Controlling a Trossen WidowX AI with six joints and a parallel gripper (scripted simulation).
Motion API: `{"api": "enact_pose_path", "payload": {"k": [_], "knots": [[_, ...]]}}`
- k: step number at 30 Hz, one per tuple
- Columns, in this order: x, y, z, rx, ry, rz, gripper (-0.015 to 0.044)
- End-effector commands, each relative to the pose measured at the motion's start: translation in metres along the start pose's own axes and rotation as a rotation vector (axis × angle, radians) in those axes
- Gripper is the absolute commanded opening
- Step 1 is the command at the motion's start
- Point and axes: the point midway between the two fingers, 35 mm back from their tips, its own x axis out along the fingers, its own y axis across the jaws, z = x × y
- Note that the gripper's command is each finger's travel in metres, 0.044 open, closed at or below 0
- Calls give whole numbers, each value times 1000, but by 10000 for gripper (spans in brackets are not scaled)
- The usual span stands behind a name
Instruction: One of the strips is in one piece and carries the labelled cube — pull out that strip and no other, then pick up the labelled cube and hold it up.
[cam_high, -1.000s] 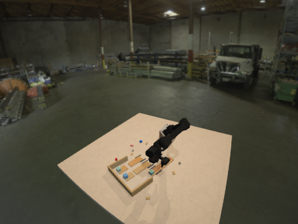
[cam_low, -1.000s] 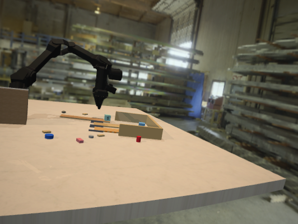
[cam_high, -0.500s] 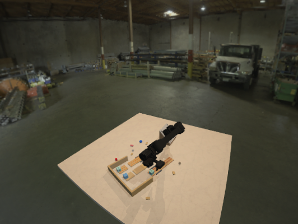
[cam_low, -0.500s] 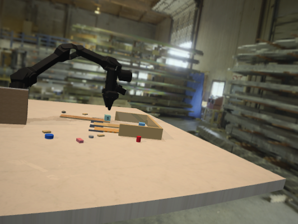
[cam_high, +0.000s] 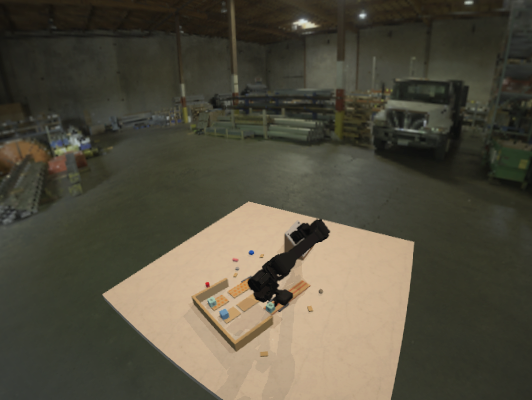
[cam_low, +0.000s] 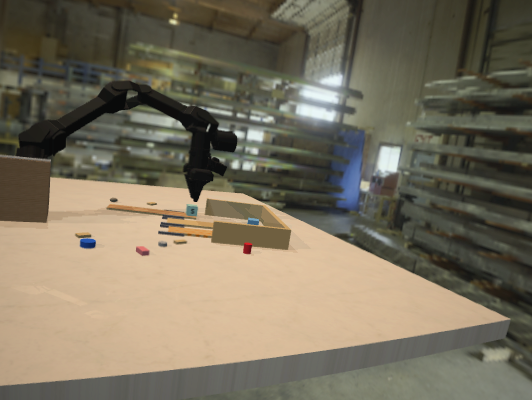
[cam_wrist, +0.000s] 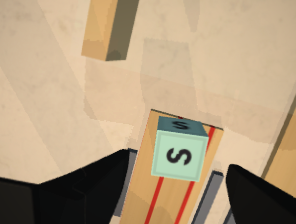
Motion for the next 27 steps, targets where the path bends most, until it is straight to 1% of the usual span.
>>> {"api": "enact_pose_path", "payload": {"k": [1, 19, 26, 27], "knots": [[11, -2, -1, 8, 10, 1, 250], [40, -2, -3, 8, 10, 3, 250], [41, -2, -3, 8, 11, 3, 250], [38, -1, -3, 2, 6, 0, 224]]}}
